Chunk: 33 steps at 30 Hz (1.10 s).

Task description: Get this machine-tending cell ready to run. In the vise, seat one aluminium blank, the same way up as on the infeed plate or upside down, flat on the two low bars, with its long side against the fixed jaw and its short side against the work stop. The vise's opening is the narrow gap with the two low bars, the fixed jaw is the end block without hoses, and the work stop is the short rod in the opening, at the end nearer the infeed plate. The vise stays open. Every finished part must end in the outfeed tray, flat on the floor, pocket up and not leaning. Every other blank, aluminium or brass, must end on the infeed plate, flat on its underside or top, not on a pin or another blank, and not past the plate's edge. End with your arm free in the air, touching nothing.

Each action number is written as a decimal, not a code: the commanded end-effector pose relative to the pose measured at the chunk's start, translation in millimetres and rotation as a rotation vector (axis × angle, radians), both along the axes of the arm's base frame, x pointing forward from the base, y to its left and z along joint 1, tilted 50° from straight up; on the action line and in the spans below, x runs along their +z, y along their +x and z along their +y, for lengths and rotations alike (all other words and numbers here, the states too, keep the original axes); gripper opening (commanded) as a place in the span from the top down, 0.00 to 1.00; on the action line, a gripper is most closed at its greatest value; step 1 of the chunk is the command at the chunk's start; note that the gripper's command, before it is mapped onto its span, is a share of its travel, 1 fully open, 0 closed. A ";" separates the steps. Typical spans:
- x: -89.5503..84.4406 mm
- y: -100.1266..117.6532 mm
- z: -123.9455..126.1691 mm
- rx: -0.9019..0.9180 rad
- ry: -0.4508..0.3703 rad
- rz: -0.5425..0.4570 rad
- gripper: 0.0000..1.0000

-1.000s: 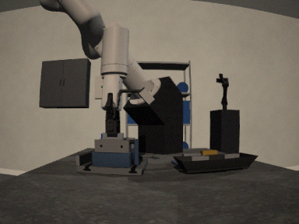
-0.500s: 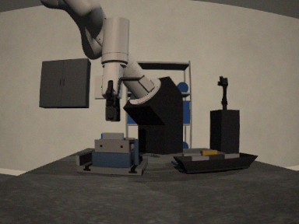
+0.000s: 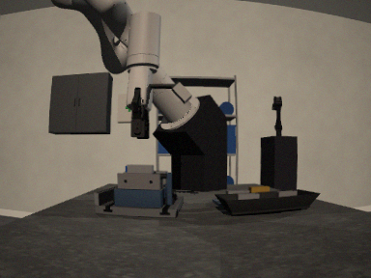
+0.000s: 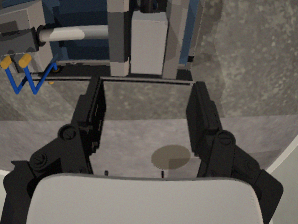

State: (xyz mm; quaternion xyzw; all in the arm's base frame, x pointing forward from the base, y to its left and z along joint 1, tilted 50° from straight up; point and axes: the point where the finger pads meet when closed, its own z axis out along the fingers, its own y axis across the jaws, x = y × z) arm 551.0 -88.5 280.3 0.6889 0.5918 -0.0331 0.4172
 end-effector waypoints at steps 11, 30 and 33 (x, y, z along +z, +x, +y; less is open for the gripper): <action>2.9 -1.4 2.5 0.000 0.000 -0.001 1.00; 2.9 -1.4 2.5 0.000 0.000 -0.001 1.00; 2.9 -1.4 2.5 0.000 0.000 -0.001 1.00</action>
